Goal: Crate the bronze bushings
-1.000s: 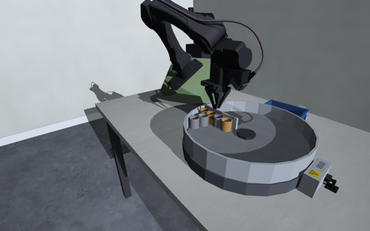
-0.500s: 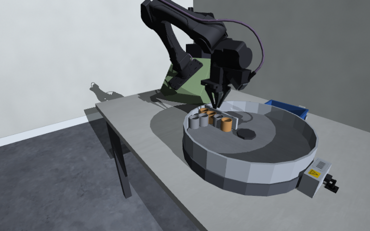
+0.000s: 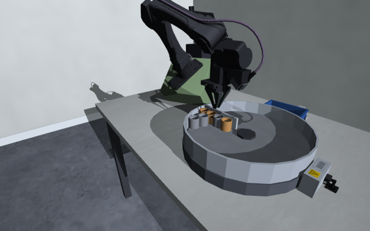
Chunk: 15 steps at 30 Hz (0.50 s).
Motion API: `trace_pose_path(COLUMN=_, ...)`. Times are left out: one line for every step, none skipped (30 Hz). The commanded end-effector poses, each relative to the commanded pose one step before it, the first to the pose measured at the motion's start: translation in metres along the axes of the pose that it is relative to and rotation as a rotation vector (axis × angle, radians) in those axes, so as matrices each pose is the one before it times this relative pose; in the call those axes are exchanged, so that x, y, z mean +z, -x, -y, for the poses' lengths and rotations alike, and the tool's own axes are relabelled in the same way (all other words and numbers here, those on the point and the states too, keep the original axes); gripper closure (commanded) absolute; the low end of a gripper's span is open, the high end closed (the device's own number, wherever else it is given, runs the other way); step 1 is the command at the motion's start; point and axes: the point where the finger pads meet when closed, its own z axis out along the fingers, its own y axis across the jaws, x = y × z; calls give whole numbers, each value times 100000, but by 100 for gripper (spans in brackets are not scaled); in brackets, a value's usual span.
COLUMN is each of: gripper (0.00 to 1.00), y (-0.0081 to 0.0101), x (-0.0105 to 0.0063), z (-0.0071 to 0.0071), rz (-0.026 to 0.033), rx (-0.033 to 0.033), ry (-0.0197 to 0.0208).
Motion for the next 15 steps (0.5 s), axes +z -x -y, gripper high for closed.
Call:
trace_pose_path(gripper=85, y=1429, x=-2159, z=605, rz=6417, rx=2117, ry=118)
trace_pose_path(gripper=85, y=0, x=0, z=0, rz=0, rx=0, ry=0)
trace_pose_path(gripper=85, y=0, x=0, z=0, rz=0, rx=0, ry=0)
trace_pose_path(gripper=85, y=0, x=0, z=0, rz=0, rx=0, ry=0)
trace_pose_path(gripper=85, y=0, x=0, z=0, rz=0, rx=0, ry=0)
trace_pose_path(gripper=85, y=0, x=0, z=0, rz=0, rx=0, ry=0)
trace_pose_path(gripper=85, y=0, x=0, z=0, rz=0, rx=0, ry=0)
trace_pose_path(gripper=85, y=0, x=0, z=0, rz=0, rx=0, ry=0)
trace_pose_path(gripper=85, y=0, x=0, z=0, rz=0, rx=0, ry=0)
trace_pose_path(gripper=85, y=0, x=0, z=0, rz=0, rx=0, ry=0)
trace_pose_path(gripper=85, y=0, x=0, z=0, rz=0, rx=0, ry=0)
trace_pose_path(gripper=85, y=0, x=0, z=0, rz=0, rx=0, ry=0)
trace_pose_path(gripper=85, y=0, x=0, z=0, rz=0, rx=0, ry=0)
trace_pose_path(gripper=85, y=2, x=34, z=-28, rz=-105, rx=-297, ry=4)
trace_pose_path(gripper=85, y=11, x=216, z=-180, rz=-663, rx=-1878, ry=29)
